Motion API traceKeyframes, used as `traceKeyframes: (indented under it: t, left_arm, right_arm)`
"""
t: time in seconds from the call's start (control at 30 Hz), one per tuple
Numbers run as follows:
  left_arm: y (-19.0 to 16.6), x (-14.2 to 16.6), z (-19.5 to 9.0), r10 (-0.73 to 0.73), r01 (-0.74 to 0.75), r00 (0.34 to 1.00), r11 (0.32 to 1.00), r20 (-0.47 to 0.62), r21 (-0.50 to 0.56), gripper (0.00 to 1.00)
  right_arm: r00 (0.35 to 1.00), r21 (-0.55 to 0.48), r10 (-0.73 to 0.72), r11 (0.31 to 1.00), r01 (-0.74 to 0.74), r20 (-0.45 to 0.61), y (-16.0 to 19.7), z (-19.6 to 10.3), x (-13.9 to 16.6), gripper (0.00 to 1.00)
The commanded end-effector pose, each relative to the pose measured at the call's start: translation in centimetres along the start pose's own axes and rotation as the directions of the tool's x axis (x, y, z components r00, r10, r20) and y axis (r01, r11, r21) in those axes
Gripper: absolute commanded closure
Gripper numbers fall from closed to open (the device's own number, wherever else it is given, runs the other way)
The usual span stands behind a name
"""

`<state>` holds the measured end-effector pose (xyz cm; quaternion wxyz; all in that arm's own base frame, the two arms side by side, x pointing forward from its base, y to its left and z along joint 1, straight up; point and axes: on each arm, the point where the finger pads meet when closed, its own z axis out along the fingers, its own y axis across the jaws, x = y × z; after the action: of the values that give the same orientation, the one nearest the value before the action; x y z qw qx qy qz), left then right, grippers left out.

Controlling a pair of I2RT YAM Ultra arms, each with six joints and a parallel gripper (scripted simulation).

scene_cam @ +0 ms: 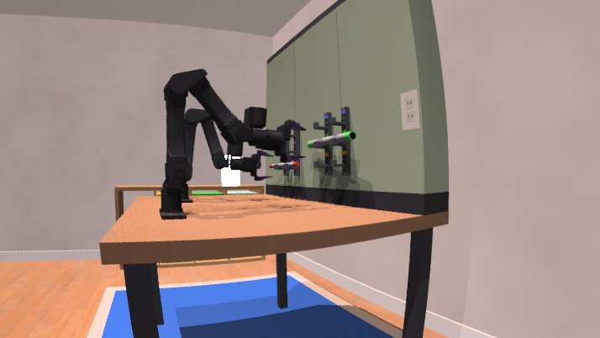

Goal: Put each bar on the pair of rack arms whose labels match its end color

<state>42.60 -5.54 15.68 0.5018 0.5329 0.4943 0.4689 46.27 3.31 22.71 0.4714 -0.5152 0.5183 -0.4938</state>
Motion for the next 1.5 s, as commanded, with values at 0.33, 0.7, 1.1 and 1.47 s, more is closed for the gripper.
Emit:
traceKeyframes:
  t: [0.33, 0.7, 1.1, 1.47]
  left_arm:
    - [2.4, 0.3, 0.9, -0.006, 0.006, 1.0, 0.998, -0.006, -0.058, 0.0]
    - [2.5, 0.4, 1.9, -0.006, 0.006, 1.0, 0.998, -0.006, -0.058, 0.0]
    - [2.2, 0.4, 2.9, -0.006, 0.005, 1.0, 0.998, -0.006, -0.058, 0.0]
    - [1.8, 0.4, 3.8, -0.006, 0.006, 1.0, 0.998, -0.006, -0.058, 0.0]
  right_arm:
    - [1.0, 0.037, 0.019, 0.999, -0.019, -0.001, -1.6, -0.6, 0.0, 0.0]
    - [1.0, 0.037, 0.019, 0.999, -0.019, -0.001, -1.6, -0.6, 0.0, 0.0]
    - [1.0, 0.035, 0.018, 0.999, -0.018, -0.001, -1.6, -0.6, 0.0, 0.0]
    - [1.0, 0.034, 0.018, 0.999, -0.018, -0.001, -1.6, -0.6, 0.0, 0.0]
